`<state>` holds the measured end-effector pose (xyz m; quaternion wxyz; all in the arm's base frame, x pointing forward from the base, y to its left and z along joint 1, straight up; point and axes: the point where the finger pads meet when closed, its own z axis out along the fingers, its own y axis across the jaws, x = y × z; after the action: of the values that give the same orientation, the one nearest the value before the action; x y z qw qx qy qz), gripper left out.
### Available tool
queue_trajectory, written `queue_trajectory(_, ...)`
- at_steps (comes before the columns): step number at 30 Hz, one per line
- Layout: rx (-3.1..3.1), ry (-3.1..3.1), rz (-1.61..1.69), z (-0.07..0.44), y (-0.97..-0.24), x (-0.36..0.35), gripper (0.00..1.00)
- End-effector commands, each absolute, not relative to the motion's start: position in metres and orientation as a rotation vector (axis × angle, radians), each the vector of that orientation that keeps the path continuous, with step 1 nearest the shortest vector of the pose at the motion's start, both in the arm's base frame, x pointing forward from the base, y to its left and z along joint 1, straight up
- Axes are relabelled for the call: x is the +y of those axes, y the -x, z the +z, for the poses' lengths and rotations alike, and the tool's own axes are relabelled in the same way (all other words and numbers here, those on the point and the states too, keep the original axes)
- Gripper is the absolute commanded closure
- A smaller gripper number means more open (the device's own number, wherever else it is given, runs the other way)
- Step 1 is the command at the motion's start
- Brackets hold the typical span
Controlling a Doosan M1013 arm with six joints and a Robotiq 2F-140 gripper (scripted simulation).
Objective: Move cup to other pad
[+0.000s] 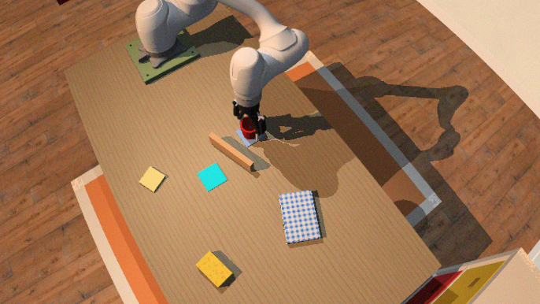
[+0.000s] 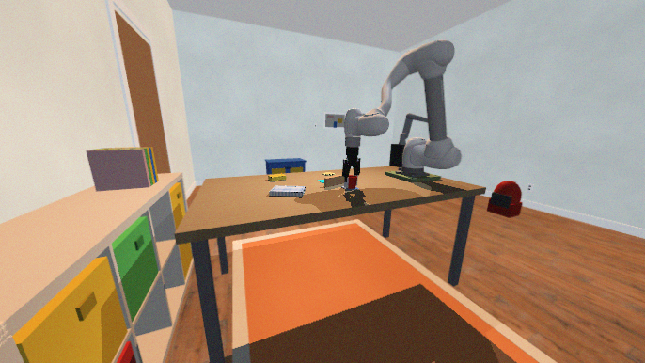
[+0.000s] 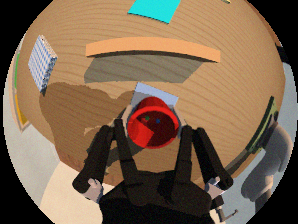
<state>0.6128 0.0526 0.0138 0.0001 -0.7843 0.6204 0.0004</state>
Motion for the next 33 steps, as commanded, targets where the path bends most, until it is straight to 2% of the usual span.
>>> queue_trajectory(1, 1.949, 2.464, 0.001, 0.0139, -0.6128, 0.0526, 0.48)
queue_trajectory(33, 1.949, 2.464, 0.001, 0.0139, -0.6128, 0.0526, 0.51)
